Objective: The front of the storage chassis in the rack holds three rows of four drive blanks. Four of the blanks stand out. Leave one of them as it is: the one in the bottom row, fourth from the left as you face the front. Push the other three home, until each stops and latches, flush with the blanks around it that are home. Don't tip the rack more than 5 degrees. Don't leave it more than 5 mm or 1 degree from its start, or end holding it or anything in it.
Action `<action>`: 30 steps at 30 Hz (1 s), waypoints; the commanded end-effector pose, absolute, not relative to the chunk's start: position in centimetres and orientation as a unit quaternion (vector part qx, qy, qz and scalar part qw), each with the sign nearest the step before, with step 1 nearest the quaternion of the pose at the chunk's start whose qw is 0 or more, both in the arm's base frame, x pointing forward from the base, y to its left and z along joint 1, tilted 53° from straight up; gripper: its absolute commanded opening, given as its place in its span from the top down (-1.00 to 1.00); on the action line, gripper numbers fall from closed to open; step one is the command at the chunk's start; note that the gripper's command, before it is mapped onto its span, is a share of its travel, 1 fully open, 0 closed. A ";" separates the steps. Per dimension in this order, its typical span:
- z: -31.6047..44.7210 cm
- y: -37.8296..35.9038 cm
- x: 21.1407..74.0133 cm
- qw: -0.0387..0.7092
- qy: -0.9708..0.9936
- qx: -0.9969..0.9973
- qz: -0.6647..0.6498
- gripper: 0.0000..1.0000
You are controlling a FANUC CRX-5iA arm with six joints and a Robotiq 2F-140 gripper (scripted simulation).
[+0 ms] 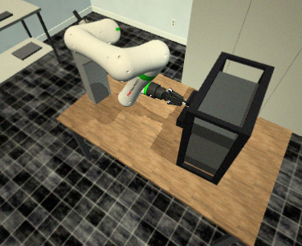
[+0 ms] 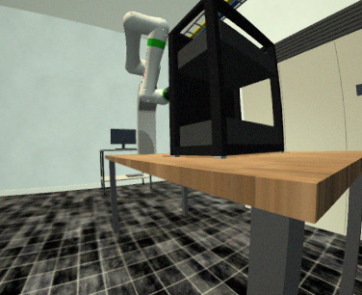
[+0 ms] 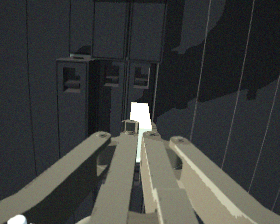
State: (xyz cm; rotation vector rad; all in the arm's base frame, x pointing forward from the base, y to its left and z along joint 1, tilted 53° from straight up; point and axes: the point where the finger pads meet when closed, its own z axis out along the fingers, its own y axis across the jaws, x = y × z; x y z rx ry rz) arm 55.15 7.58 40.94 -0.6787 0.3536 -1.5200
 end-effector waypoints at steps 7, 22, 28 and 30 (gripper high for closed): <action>40.9 7.5 55.0 0.659 0.155 -0.299 -0.672 1.00; 35.8 6.3 51.0 0.659 0.155 -0.299 -0.672 1.00; 34.9 6.1 50.3 0.659 0.155 -0.299 -0.672 1.00; 34.8 6.1 50.2 0.659 0.155 -0.299 -0.672 1.00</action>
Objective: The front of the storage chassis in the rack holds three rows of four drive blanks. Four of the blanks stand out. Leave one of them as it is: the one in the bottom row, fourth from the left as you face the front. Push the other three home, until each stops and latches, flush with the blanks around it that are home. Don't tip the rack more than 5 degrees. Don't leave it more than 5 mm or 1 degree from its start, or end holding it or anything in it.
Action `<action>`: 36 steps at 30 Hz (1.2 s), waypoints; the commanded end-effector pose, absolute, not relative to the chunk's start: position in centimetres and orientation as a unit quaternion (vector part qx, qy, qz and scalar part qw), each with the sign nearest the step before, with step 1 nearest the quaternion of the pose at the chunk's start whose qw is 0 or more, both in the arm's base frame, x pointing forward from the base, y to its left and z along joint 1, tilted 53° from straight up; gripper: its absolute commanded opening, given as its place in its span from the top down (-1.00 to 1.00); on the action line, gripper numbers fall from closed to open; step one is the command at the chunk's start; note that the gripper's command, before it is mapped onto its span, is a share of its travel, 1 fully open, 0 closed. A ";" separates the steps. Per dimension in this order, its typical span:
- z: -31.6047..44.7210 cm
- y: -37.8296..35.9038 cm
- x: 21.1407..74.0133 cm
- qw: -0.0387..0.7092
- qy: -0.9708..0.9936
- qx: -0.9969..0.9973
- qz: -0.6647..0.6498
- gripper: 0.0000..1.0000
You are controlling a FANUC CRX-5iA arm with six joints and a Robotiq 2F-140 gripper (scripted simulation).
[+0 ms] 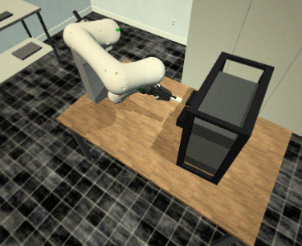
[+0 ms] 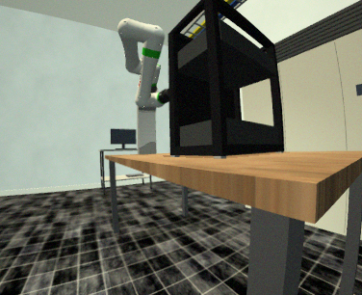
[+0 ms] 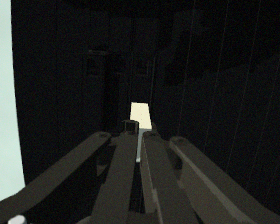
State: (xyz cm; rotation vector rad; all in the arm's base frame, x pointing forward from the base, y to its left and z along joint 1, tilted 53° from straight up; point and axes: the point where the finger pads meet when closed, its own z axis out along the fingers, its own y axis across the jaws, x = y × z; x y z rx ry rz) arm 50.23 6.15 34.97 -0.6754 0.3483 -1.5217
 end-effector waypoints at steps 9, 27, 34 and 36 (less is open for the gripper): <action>35.9 6.2 48.5 0.659 0.155 -0.299 -0.672 1.00; 39.3 6.8 46.8 0.659 0.155 -0.299 -0.672 1.00; 40.9 7.2 48.0 0.659 0.155 -0.299 -0.672 1.00; 40.9 7.2 48.0 0.659 0.155 -0.299 -0.672 1.00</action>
